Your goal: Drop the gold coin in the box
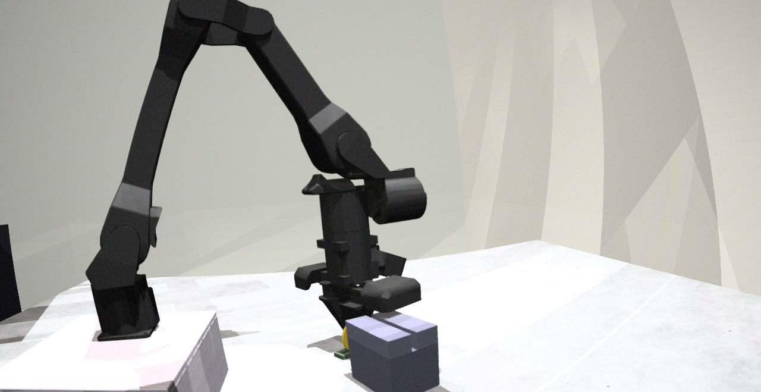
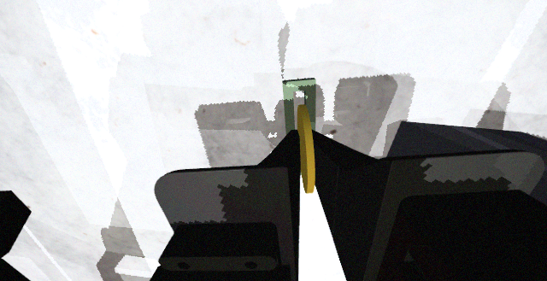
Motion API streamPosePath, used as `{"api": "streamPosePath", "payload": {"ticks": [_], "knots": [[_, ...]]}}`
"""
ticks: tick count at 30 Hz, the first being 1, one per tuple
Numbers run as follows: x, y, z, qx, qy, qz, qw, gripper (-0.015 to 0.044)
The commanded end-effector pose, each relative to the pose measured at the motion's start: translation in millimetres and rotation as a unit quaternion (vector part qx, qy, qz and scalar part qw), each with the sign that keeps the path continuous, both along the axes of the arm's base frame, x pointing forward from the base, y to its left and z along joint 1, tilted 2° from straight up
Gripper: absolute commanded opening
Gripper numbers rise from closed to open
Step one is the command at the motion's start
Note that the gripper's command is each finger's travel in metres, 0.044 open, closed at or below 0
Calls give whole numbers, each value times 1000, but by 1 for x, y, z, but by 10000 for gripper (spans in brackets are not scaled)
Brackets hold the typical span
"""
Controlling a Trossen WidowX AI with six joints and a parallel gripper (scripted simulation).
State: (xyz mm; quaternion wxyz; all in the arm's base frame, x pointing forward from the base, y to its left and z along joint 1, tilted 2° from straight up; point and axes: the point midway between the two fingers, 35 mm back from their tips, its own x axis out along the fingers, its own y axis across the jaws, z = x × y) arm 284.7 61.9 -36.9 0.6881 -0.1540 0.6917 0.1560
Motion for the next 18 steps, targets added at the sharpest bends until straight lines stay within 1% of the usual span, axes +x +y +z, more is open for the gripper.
{"api": "streamPosePath", "payload": {"ticks": [1,9,18], "knots": [[0,-1,-1,-3,0,-1,1000,0],[0,-1,1,-3,-1,-1,1000,0],[3,0,16,-5,-1,-1,1000,0]]}}
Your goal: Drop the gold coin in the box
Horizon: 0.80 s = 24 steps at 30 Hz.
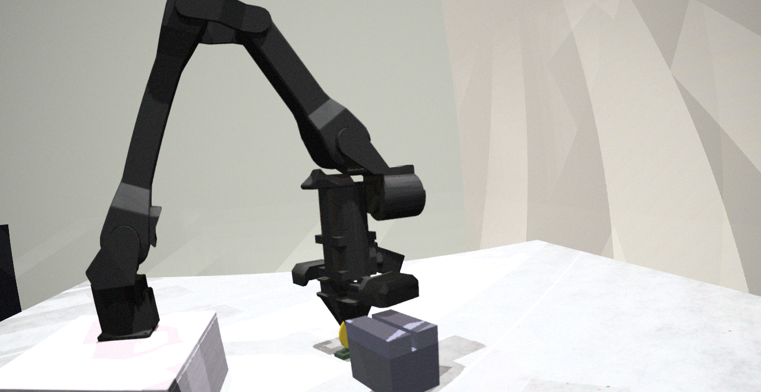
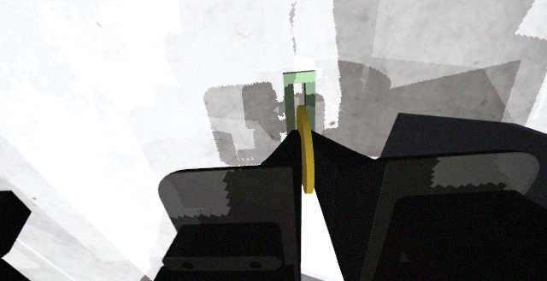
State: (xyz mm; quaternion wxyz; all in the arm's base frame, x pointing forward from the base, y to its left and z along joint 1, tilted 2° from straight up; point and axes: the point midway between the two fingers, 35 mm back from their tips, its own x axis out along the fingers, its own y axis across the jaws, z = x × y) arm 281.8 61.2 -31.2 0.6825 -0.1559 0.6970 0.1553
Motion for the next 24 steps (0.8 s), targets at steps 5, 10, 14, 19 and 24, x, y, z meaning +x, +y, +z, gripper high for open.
{"api": "streamPosePath", "payload": {"ticks": [5,10,14,19,24], "knots": [[7,1,22,-1,-9,-2,1000,0],[8,1,34,-1,-8,-2,1000,0],[8,1,44,0,-8,-2,1000,0],[7,1,57,0,-8,-2,1000,0],[6,1,70,0,-8,-1,1000,0]]}}
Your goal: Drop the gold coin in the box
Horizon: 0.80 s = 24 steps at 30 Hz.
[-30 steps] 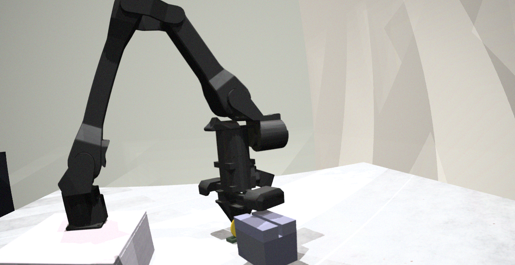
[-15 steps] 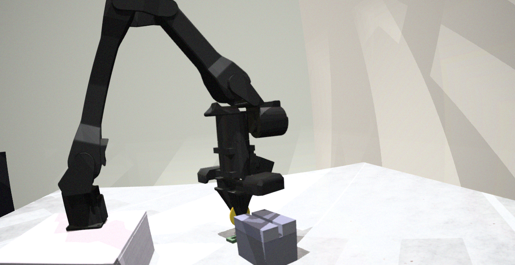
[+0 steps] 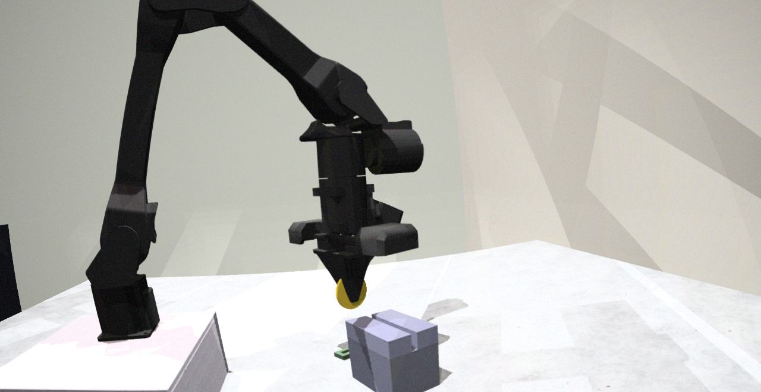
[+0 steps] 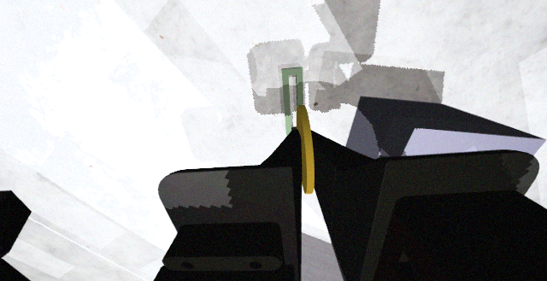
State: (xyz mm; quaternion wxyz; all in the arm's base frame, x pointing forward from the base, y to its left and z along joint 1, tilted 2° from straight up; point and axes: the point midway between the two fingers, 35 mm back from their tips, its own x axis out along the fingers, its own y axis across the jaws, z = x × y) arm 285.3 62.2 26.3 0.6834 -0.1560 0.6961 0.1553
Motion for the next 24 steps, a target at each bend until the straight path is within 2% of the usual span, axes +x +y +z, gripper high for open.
{"api": "streamPosePath", "payload": {"ticks": [1,12,24], "knots": [[2,0,15,0,-7,-2,1000,0],[0,0,32,1,-7,10,1000,0],[0,3,32,3,-6,210,978,0]]}}
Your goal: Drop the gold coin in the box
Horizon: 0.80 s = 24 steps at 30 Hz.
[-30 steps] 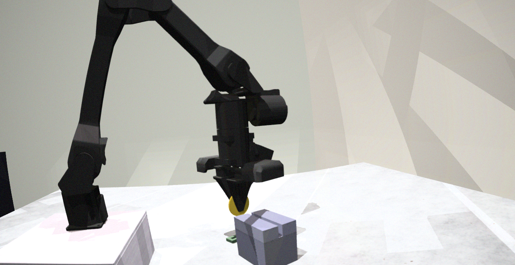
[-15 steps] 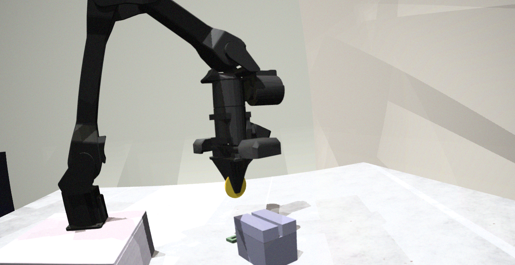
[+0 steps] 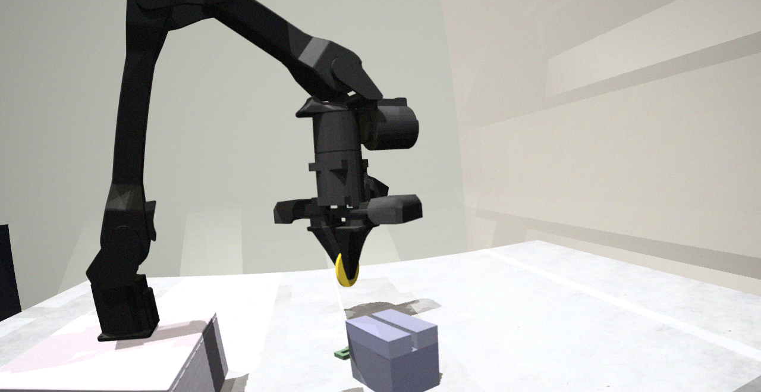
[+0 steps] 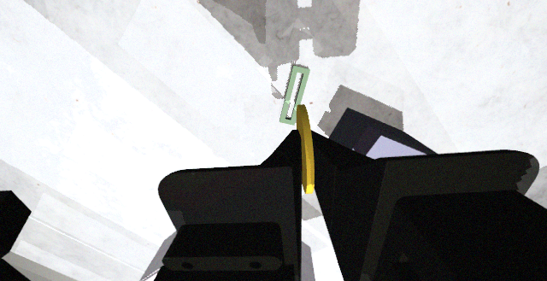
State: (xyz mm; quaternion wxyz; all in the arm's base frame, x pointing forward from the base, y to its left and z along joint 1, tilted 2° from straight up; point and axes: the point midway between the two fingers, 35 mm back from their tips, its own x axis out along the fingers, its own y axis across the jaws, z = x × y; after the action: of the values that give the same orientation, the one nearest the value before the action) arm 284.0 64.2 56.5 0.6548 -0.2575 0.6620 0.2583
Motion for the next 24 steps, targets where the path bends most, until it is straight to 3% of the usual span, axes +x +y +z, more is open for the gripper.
{"api": "streamPosePath", "payload": {"ticks": [1,12,24], "knots": [[2,2,2,0,-3,77,997,0],[2,5,2,2,-2,262,965,0],[2,8,2,3,-1,453,891,0]]}}
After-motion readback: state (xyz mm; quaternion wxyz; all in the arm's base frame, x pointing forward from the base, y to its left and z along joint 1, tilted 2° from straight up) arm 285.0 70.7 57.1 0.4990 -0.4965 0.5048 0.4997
